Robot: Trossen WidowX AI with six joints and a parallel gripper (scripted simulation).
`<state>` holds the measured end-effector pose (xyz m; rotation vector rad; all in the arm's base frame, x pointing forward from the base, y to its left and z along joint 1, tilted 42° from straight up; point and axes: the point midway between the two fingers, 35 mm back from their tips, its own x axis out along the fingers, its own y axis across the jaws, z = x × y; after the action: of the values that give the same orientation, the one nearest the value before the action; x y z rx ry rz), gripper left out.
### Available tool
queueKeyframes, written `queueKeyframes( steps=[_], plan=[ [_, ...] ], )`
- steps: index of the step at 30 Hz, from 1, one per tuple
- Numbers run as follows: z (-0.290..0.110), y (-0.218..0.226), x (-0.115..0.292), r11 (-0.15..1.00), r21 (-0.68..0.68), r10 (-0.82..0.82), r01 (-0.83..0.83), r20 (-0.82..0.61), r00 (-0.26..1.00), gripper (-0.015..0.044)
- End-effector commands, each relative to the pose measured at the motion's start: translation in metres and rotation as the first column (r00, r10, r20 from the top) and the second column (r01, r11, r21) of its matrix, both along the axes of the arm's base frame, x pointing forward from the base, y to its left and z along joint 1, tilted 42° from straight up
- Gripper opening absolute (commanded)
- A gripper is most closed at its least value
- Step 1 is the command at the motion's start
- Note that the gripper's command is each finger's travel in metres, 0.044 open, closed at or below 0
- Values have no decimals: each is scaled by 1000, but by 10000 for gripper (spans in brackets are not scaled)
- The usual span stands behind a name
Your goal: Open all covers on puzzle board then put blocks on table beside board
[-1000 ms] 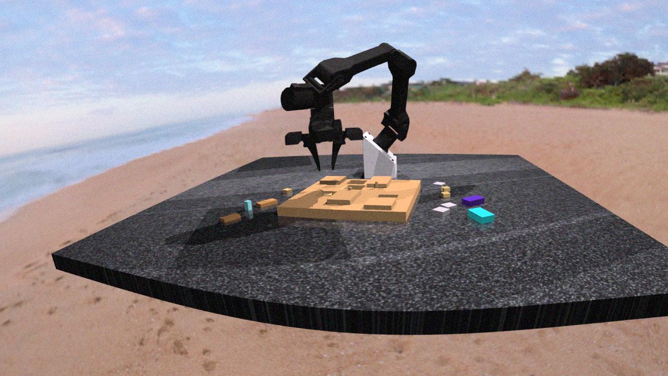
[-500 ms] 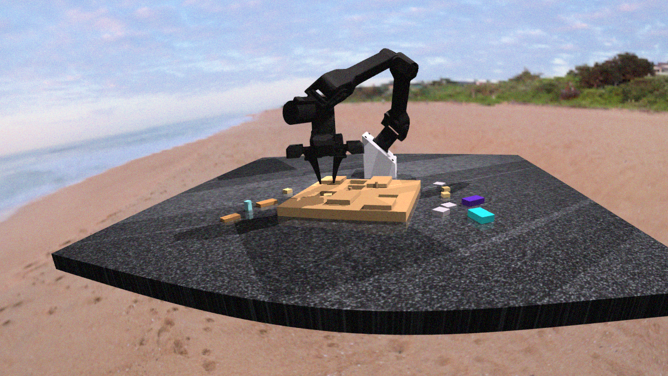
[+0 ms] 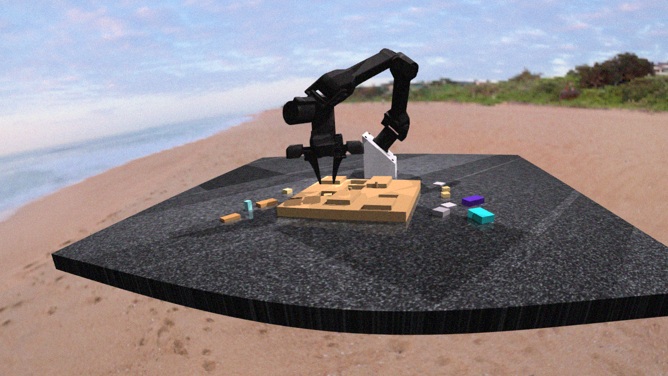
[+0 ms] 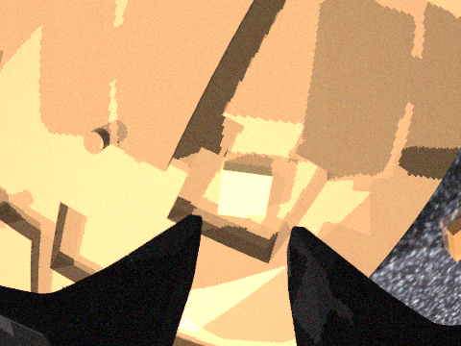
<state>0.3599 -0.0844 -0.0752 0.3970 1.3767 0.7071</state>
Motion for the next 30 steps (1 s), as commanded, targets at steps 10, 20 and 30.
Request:
queueKeyframes(
  steps=[10,20,30],
  plan=[
    [0,1,0,1000,4,-6,6,-3,1000,144],
    [-6,6,0,1000,4,-6,6,-3,1000,144],
    [-14,12,1,1000,4,-6,6,-3,1000,144]
  ],
)
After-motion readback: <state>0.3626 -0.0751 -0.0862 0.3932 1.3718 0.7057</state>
